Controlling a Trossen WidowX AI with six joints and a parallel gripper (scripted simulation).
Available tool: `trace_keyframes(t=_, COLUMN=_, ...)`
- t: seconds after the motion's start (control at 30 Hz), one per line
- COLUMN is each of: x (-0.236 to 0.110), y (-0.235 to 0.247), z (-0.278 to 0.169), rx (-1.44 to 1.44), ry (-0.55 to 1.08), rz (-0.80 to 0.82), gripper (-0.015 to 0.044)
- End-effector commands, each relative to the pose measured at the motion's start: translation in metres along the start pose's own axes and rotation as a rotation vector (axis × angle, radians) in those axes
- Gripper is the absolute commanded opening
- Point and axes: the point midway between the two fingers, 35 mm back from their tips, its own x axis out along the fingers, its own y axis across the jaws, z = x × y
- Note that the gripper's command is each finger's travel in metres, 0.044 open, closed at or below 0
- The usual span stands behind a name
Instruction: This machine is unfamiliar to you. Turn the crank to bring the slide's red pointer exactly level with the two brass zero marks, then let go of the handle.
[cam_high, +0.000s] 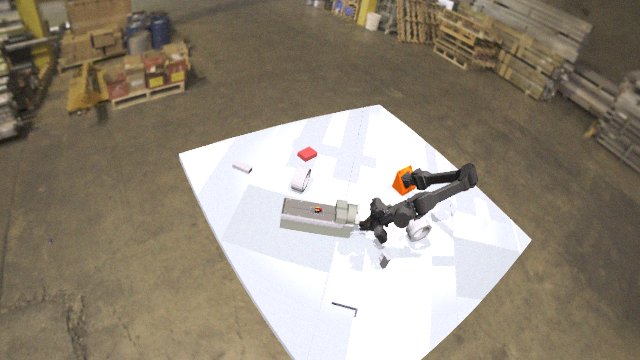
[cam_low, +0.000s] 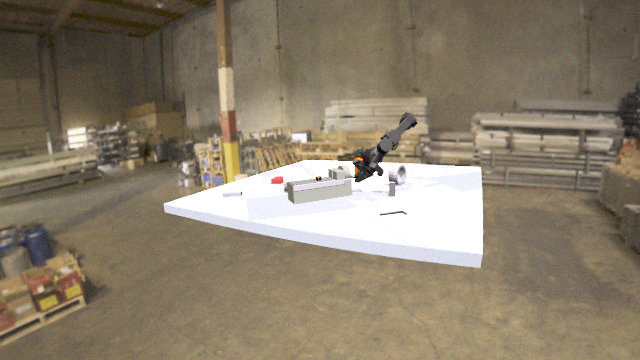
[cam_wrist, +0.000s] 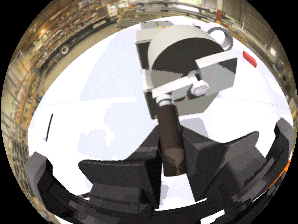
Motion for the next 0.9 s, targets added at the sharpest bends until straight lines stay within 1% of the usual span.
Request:
trace_keyframes(t=0.0, x=0.0063, y=-0.0042, z=-0.0061, rx=-0.003, ry=0.011, rz=-0.006, gripper=0.0)
trace_keyframes(t=0.87, x=0.0116, y=-0.0135, z=-0.0109, rx=-0.003, ry=0.012, rz=-0.006, gripper=0.0)
